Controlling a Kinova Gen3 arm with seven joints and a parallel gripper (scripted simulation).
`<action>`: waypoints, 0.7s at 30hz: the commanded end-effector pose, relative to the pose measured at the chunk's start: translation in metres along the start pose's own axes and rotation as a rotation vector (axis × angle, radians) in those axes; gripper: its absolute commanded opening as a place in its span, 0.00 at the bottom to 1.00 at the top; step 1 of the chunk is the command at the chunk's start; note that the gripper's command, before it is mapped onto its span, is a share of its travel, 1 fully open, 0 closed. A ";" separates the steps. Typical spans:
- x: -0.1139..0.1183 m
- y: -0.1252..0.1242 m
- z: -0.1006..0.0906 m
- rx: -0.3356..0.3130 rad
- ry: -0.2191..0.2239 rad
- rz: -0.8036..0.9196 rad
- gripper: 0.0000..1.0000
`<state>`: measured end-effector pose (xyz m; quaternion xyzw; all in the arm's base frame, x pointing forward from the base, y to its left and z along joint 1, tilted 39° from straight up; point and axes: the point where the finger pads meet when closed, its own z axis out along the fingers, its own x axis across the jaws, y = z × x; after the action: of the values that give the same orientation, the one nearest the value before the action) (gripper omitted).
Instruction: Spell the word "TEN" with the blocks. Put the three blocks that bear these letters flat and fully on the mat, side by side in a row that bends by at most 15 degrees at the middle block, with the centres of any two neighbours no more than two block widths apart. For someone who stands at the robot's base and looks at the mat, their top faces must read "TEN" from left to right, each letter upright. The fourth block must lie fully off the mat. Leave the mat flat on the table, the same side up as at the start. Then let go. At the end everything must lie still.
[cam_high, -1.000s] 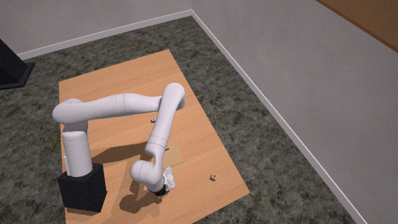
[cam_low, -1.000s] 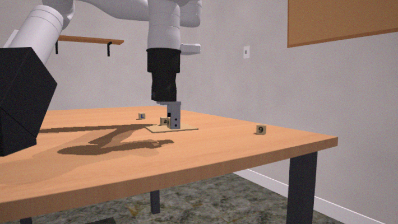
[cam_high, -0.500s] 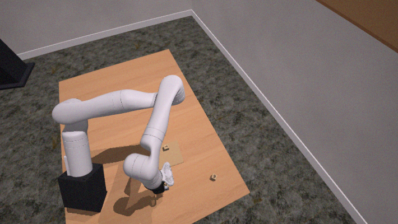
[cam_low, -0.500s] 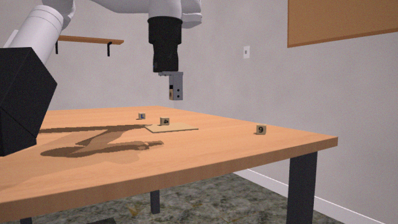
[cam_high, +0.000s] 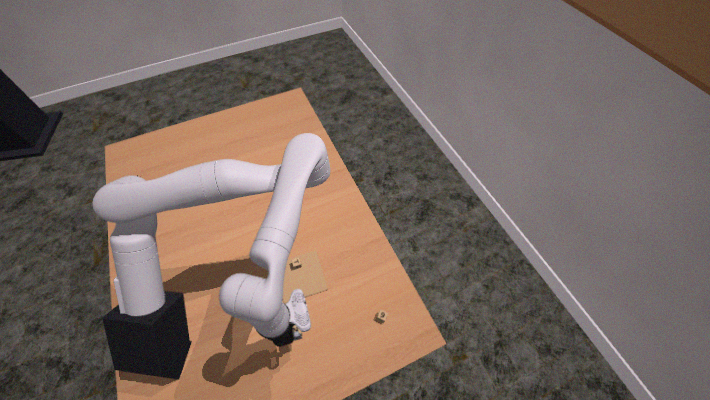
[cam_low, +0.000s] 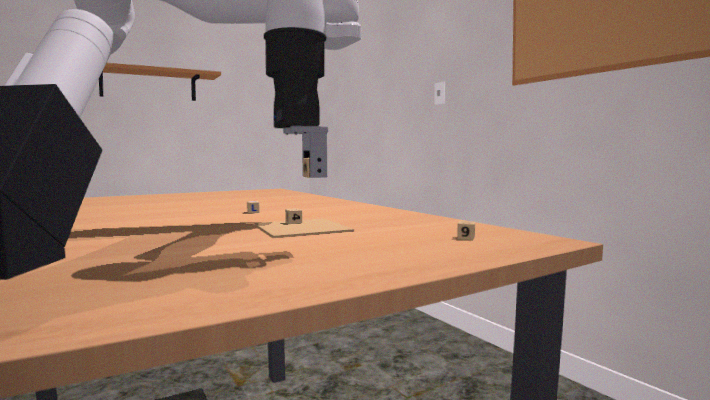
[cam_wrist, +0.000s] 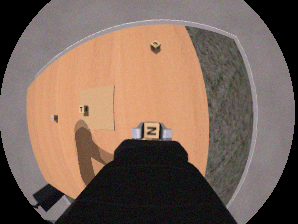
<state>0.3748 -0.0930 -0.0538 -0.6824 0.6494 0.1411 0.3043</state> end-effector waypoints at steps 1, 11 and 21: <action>-0.001 -0.001 -0.001 0.002 0.001 -0.012 0.49; -0.017 -0.009 -0.001 0.002 0.000 -0.181 0.49; -0.042 -0.020 -0.002 0.002 -0.001 -0.451 0.49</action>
<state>0.3838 -0.0673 -0.0307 -0.7983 0.5005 0.0785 0.3256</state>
